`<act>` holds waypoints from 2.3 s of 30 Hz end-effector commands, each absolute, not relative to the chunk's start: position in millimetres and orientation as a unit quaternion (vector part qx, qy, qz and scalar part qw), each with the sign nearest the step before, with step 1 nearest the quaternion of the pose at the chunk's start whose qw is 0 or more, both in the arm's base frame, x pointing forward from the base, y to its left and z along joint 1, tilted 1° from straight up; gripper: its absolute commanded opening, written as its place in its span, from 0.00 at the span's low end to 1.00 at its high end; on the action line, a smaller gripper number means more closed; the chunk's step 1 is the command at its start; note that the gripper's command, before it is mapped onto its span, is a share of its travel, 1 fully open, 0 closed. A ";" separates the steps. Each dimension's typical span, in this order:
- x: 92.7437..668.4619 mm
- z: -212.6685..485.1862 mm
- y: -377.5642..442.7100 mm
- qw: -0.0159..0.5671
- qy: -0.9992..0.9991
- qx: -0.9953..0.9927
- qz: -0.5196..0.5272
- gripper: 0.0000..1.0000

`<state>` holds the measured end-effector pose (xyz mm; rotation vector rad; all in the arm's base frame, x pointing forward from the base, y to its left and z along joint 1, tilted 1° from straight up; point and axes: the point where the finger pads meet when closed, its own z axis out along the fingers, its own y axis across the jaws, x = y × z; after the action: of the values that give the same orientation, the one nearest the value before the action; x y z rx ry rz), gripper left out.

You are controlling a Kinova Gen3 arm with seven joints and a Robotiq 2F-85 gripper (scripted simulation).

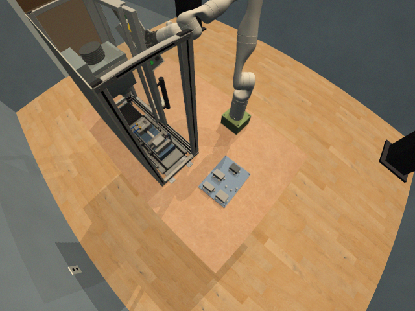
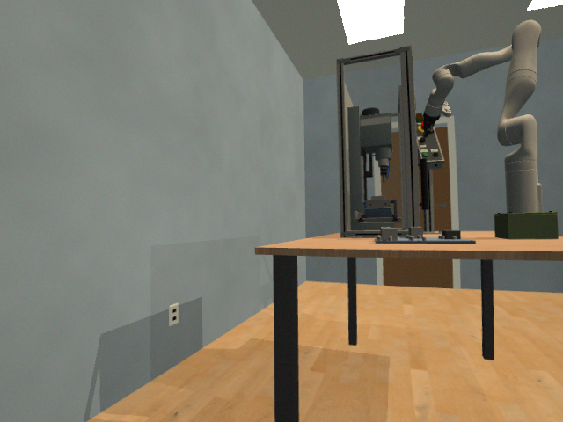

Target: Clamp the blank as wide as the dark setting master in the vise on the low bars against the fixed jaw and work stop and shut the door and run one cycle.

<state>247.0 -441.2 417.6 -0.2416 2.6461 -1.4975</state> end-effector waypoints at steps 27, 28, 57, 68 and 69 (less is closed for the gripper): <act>252.2 415.6 -444.9 0.049 0.865 -0.082 -0.493 0.10; 252.2 415.6 -444.9 0.049 0.865 -0.082 -0.493 0.10; 253.6 411.2 -452.2 0.049 0.865 -0.082 -0.493 0.10; 254.3 409.1 -455.8 0.049 0.865 -0.082 -0.493 0.10; 254.3 409.1 -455.8 0.049 0.865 -0.082 -0.493 0.10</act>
<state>249.2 -455.3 407.0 -0.2483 2.6496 -1.5006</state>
